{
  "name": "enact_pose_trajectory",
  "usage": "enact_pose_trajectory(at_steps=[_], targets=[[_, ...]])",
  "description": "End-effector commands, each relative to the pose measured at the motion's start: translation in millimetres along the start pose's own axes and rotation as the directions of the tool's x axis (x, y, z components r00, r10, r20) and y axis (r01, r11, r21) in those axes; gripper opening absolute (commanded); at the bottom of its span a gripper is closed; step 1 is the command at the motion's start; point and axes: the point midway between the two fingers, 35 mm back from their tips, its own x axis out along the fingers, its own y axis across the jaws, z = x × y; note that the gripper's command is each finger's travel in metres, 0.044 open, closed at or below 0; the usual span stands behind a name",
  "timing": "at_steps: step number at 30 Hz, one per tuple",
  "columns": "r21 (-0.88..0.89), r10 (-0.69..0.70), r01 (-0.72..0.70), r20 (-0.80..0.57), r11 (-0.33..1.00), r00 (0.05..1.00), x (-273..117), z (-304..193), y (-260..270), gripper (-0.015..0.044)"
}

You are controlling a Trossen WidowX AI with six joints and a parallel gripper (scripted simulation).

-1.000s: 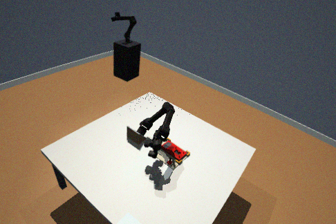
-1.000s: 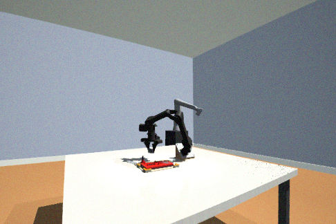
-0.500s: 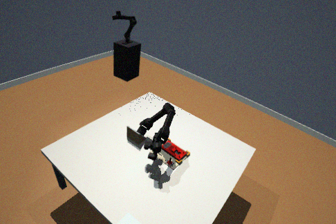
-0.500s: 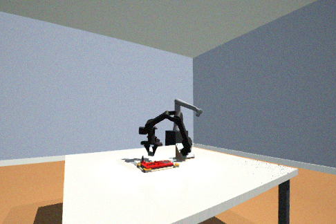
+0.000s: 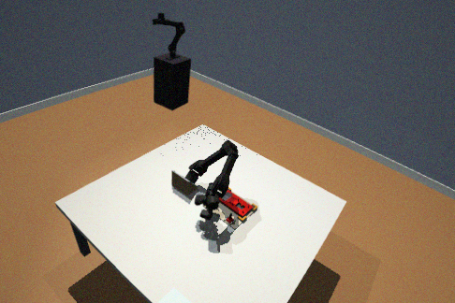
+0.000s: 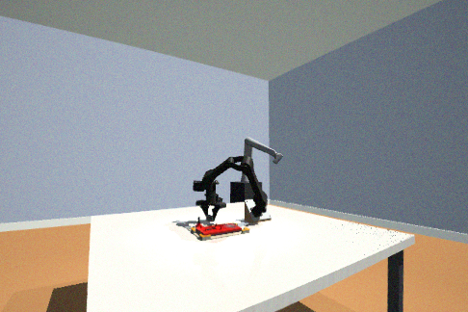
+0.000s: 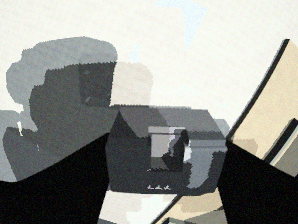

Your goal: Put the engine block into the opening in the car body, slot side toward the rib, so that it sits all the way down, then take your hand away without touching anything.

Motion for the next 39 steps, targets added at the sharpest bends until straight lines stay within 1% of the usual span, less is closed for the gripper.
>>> enact_pose_trajectory(at_steps=[1, 9, 14, 15, 31, 39], targets=[[0.009, -0.008, 0.008, -0.001, 1.000, 1.000, 9, 1, -2, 0.0000], [0.009, -0.008, 0.008, -0.001, 1.000, 1.000, 21, 1, -2, 0.0000], [0.009, -0.008, 0.008, -0.001, 1.000, 1.000, 21, 1, -2, 0.0000], [0.009, 0.001, -0.001, -0.004, 1.000, 1.000, 14, 1, 0, 0.0026], [0.009, 0.001, -0.001, -0.004, 1.000, 1.000, 14, 1, 0, 0.0440], [0.009, -0.004, 0.004, -0.002, 1.000, 1.000, 7, 1, 0, 0.0440]])
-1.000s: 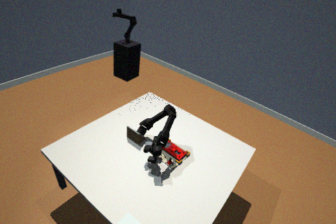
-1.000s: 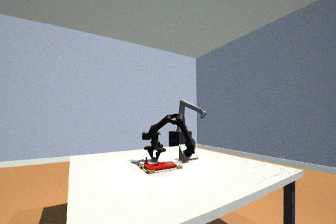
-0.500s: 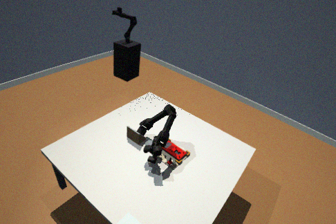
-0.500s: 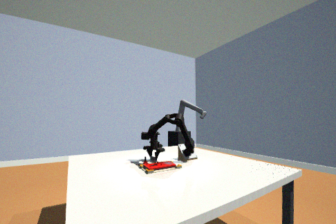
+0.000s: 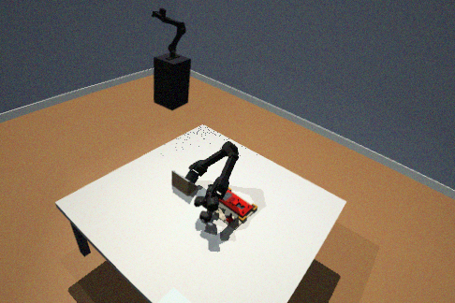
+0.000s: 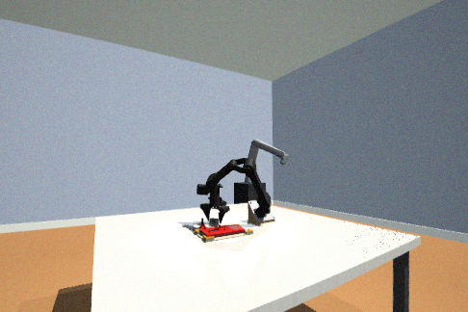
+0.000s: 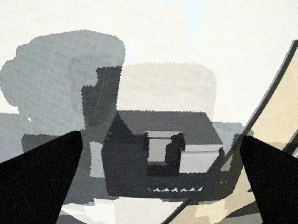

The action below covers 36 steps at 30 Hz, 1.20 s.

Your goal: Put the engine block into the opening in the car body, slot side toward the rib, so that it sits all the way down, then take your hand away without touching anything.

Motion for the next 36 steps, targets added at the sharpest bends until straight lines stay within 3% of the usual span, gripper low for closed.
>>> enact_pose_trajectory(at_steps=[1, 9, 27, 36], targets=[[-0.005, -0.001, 0.001, 0.003, 1.000, 1.000, -9, 0, 1, 0.0440], [-0.005, -0.002, 0.002, 0.005, 1.000, 1.000, -44, 0, 2, 0.0440], [-0.003, -0.004, 0.004, 0.001, 1.000, 1.000, -41, 0, 1, 0.0440], [-0.288, -0.004, 0.004, 0.002, 0.958, 1.000, -42, 0, 1, 0.0440]])
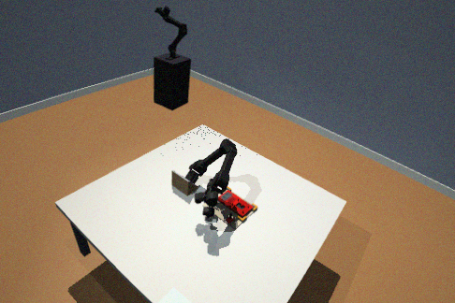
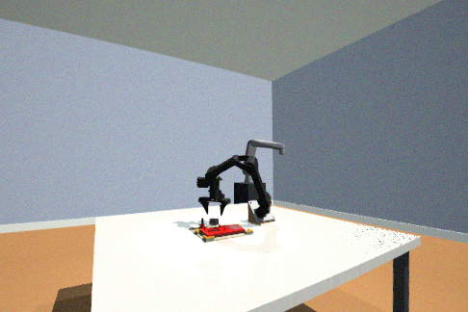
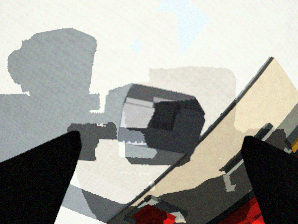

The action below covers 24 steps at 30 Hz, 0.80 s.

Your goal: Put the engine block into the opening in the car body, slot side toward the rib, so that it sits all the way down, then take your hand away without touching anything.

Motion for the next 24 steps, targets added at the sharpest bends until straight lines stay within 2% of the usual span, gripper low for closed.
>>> enact_pose_trajectory(at_steps=[1, 12, 24], targets=[[-0.138, -0.001, 0.001, 0.001, 0.990, 1.000, -0.9, 0.0, -0.3, 0.0440], [-0.497, -0.001, 0.001, 0.001, 0.868, 1.000, -2.5, -0.1, -0.2, 0.0440], [-0.806, 0.000, 0.002, 0.002, 0.592, 1.000, -4.3, -0.2, -0.2, 0.0440]])
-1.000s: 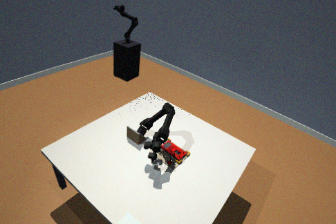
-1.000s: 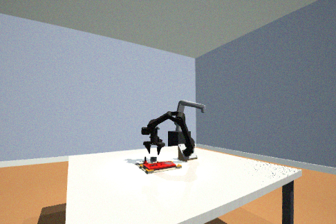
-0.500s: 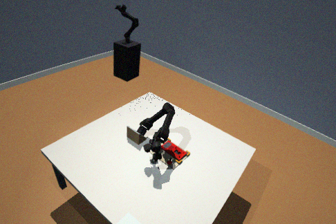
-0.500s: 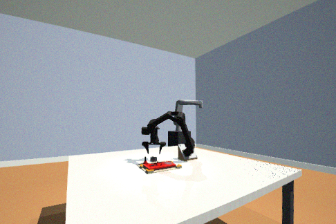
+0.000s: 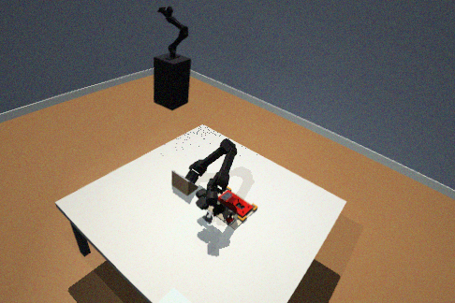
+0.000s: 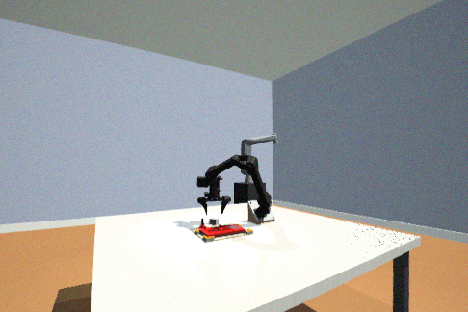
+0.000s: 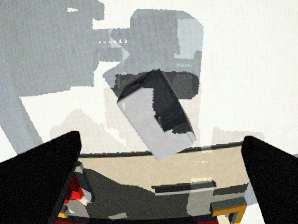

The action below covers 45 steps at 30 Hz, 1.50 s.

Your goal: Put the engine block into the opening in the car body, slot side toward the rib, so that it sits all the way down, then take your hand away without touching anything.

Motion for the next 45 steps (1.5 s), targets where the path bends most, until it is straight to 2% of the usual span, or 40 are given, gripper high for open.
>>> enact_pose_trajectory(at_steps=[1, 10, 20, 33, 45], targets=[[-0.150, -0.001, 0.002, 0.004, 0.989, 1.000, -1.6, 0.3, 0.4, 0.0440], [-0.446, -0.001, 0.003, 0.004, 0.895, 1.000, -2.9, 0.3, 0.5, 0.0440], [-0.724, -0.002, 0.005, 0.005, 0.690, 1.000, -4.4, 0.2, 0.5, 0.0440], [-0.952, -0.002, 0.006, 0.005, 0.306, 1.000, -6.4, 0.2, 0.5, 0.0440], [-0.994, -0.002, 0.006, 0.006, -0.106, 1.000, -8.2, 0.1, 0.5, 0.0440]])
